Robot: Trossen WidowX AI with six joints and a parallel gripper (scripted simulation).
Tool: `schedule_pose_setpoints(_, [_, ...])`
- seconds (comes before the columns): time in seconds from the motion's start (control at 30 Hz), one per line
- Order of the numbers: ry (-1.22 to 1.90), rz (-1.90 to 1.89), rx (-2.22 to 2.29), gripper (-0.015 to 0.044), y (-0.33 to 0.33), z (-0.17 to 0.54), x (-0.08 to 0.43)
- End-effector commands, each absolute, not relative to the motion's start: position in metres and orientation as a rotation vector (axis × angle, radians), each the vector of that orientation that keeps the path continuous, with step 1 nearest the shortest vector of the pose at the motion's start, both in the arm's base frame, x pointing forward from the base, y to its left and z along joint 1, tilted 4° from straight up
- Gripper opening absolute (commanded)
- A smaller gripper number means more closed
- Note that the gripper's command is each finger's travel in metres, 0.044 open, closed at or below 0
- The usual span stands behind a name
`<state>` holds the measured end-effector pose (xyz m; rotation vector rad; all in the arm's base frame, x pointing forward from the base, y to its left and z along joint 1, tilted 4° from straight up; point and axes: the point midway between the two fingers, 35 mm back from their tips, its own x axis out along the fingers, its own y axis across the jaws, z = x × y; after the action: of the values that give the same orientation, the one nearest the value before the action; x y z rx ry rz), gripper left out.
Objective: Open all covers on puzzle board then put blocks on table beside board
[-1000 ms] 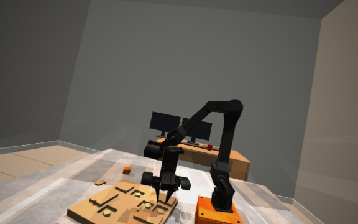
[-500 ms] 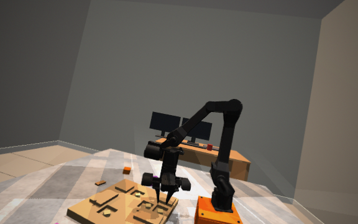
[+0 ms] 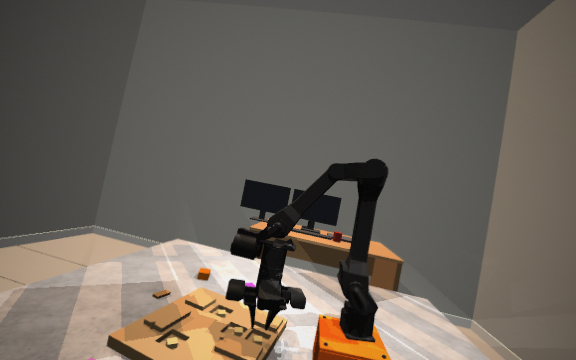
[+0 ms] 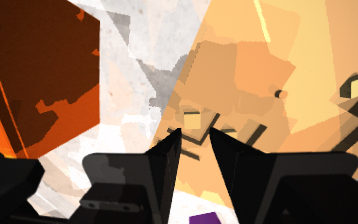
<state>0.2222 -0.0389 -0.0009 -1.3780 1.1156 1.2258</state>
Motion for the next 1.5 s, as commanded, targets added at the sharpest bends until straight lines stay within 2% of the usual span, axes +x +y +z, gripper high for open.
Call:
schedule_pose_setpoints(0.0, [1.122,1.235,-1.378,0.0144,-0.039,-0.007,0.221])
schedule_pose_setpoints(1.33, [1.122,1.235,-1.377,0.0144,-0.04,-0.03,0.222])
schedule_pose_setpoints(1.47, [1.118,1.229,-1.376,0.0117,-0.039,-0.028,0.224])
